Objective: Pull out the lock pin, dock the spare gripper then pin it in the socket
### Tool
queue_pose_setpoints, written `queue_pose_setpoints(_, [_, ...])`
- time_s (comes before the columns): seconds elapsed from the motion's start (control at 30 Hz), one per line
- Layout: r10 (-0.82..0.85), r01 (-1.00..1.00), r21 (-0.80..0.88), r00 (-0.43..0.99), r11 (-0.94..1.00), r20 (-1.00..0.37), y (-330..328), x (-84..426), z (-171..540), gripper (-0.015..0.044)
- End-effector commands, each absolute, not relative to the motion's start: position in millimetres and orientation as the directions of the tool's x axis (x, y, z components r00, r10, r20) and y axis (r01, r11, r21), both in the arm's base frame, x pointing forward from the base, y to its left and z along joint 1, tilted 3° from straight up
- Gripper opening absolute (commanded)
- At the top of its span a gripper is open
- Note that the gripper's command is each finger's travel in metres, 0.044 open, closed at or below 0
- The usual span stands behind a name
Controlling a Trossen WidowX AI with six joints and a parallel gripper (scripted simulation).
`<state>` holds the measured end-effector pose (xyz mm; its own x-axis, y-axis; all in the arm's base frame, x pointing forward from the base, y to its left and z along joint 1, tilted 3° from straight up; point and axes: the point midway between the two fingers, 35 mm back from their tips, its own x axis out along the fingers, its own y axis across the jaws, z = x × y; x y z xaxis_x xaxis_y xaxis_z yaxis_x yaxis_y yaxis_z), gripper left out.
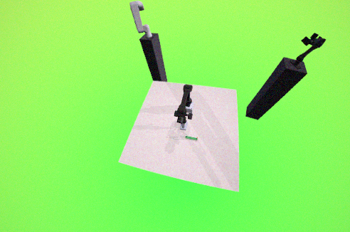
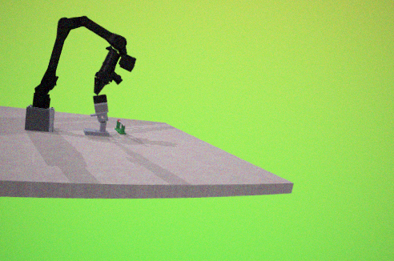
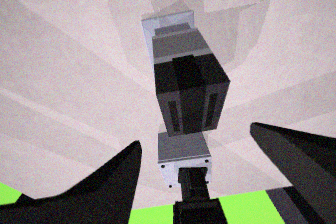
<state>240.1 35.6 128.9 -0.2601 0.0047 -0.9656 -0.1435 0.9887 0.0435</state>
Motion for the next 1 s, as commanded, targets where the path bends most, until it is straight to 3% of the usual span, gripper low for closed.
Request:
queue_pose_setpoints(0.0, [0.005, -0.144, 0.043, -0.258, 0.989, -0.966, 34.9, 237.7, 138.1, 0.044])
queue_pose_setpoints(0.3, [0.005, -0.141, 0.043, -0.263, 0.989, -0.965, 33.4, 231.1, 150.2, 0.044])
queue_pose_setpoints(0.97, [0.022, -0.142, 0.039, -0.124, 0.989, -0.992, 31.8, 225.5, 180.4, 0.044])
